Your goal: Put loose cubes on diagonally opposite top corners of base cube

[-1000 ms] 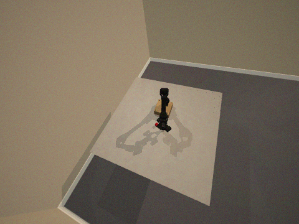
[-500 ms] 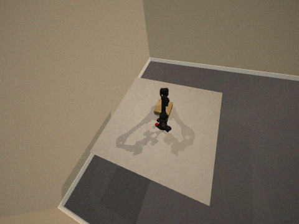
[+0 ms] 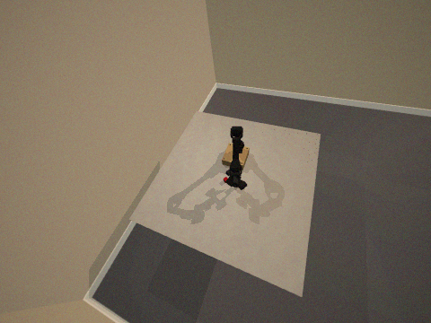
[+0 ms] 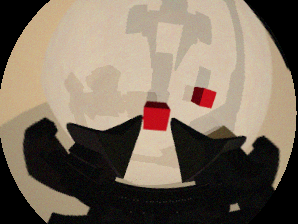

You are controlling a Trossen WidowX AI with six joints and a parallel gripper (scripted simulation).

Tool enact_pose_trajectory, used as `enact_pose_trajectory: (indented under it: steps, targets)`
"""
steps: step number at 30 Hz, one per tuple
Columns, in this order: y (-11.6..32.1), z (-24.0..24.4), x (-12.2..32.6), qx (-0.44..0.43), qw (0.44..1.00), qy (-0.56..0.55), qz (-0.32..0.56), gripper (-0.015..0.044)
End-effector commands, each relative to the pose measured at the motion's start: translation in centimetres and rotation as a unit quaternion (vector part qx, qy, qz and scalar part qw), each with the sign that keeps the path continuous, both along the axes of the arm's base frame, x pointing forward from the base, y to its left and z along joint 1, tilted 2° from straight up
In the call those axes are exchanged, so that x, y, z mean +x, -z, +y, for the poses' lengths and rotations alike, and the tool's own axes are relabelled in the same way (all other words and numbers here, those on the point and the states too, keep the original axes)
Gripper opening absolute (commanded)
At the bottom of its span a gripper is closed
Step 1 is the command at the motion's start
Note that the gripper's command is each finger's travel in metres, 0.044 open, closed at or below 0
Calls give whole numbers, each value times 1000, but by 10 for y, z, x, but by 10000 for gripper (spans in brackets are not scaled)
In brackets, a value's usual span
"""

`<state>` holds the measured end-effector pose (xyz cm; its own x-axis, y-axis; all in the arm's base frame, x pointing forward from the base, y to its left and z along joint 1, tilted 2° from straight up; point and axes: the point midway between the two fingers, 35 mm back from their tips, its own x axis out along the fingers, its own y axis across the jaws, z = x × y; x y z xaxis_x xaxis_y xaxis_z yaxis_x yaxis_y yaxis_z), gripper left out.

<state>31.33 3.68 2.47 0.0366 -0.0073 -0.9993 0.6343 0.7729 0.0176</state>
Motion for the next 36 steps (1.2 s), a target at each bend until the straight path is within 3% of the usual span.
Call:
enact_pose_trajectory:
  steps: [1,13,15,25,36]
  targets:
    - [-8,0,1,1,1000,0,-5,205]
    - [-23,0,1,1,1000,0,-5,205]
    - [-21,-2,0,0,1000,-15,-3,258]
    - [-36,-32,-7,-10,972,-235,-2,265]
    - [-51,-64,-18,-22,884,-466,1,265]
